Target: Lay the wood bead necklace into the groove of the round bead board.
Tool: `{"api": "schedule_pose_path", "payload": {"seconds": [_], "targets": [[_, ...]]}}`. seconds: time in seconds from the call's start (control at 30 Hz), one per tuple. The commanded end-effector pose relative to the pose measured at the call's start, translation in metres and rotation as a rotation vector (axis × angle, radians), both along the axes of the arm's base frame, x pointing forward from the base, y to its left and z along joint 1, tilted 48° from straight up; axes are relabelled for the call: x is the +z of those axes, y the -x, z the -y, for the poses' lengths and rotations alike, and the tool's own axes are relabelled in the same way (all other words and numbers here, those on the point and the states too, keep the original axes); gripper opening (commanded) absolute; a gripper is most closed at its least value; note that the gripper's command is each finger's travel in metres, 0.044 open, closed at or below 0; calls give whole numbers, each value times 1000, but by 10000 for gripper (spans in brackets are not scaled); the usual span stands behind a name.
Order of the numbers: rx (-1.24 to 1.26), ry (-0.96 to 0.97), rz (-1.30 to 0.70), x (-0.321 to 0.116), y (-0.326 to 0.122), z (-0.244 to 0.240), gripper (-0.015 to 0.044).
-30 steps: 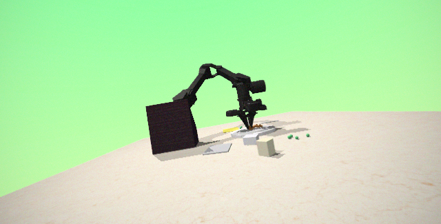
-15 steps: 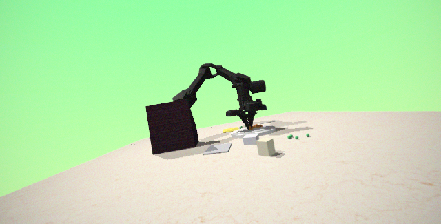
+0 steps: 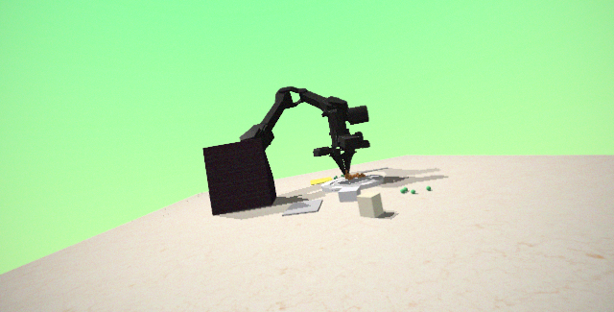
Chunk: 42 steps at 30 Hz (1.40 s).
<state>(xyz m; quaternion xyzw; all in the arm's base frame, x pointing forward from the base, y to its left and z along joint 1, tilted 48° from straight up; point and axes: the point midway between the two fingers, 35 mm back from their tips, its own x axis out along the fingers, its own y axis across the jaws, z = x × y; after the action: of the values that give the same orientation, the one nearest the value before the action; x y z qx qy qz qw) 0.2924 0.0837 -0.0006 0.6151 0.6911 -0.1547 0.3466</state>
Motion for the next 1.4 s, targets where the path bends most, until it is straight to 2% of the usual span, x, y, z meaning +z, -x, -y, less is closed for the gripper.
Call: {"api": "schedule_pose_path", "payload": {"seconds": [0.0, 0.73, 1.37], "targets": [[2, 2, 7, 4, -1, 4, 0], [2, 5, 9, -37, -30, 42, 0], [2, 3, 9, -53, -30, 25, 0]]}}
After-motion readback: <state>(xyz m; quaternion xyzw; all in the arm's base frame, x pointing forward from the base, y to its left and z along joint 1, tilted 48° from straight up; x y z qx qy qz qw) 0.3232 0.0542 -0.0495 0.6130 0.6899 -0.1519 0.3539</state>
